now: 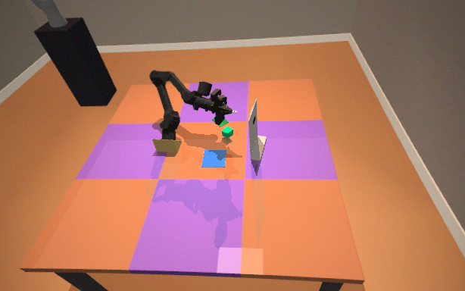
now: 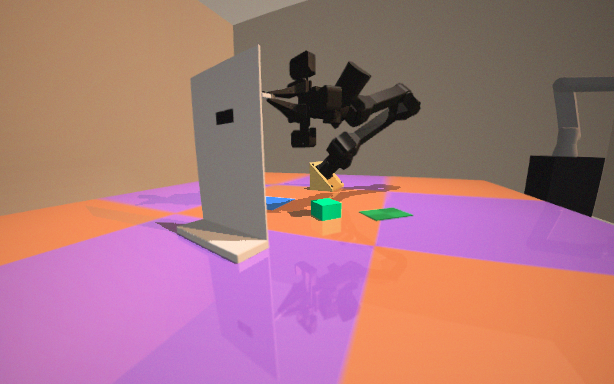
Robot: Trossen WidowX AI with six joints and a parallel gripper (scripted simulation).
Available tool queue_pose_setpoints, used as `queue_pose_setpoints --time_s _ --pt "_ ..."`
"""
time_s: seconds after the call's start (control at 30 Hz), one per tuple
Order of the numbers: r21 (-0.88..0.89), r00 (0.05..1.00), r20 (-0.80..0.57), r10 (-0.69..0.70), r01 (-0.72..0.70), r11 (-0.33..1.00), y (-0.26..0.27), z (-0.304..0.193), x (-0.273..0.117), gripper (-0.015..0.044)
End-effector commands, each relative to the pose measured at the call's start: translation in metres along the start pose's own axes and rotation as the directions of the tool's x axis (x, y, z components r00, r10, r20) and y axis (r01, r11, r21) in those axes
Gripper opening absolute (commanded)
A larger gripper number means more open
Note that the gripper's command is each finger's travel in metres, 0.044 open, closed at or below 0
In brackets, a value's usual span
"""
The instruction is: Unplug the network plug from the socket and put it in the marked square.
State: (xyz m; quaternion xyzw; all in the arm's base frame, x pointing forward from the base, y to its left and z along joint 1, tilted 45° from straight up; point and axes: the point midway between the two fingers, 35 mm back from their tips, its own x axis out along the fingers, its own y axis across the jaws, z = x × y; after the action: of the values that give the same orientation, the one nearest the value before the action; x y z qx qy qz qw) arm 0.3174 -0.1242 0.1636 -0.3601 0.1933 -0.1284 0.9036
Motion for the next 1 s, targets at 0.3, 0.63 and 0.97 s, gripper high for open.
queue_pose_setpoints --time_s 0.3,0.63,0.97 --pt "-0.122 0.978 -0.08 0.191 -0.2 0.972 0.022 -0.034 0.008 0.0" --pt "-0.187 0.902 -0.145 0.406 -0.428 0.884 0.054 -0.073 0.009 0.0" --pt "-0.195 0.792 -0.146 0.593 -0.611 0.767 0.083 -0.104 0.0 0.0"
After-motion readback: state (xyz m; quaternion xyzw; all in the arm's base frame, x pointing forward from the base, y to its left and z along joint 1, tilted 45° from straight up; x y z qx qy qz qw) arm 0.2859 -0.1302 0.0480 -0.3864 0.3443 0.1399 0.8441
